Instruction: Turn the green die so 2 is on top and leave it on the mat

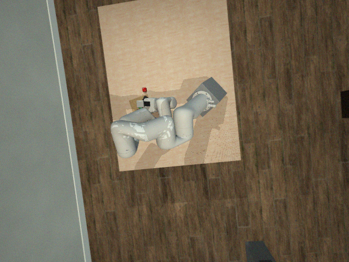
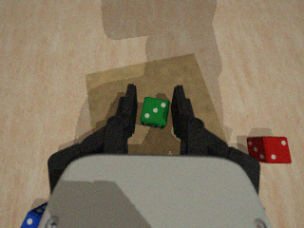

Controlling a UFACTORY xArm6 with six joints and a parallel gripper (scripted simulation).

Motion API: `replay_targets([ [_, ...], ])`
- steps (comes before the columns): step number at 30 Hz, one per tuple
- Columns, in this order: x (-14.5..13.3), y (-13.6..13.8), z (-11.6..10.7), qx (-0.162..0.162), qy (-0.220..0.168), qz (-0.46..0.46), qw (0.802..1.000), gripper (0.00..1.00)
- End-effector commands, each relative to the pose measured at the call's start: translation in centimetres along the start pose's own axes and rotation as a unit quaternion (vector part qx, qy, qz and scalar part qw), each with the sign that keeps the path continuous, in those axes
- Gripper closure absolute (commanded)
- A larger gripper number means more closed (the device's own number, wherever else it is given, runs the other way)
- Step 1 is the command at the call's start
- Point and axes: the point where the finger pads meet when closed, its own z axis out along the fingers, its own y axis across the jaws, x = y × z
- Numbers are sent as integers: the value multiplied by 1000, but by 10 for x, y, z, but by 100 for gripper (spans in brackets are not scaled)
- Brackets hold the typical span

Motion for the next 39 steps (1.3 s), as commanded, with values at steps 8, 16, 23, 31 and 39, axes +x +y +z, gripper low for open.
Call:
replay_targets([
  [8, 0, 0, 0, 0, 0, 0, 1000, 58],
  [16, 0, 0, 0, 0, 0, 0, 1000, 58],
  [23, 0, 0, 0, 0, 0, 0, 1000, 58],
  [31, 0, 0, -11, 0, 0, 0, 1000, 58],
  [39, 0, 0, -40, 0, 0, 0, 1000, 58],
])
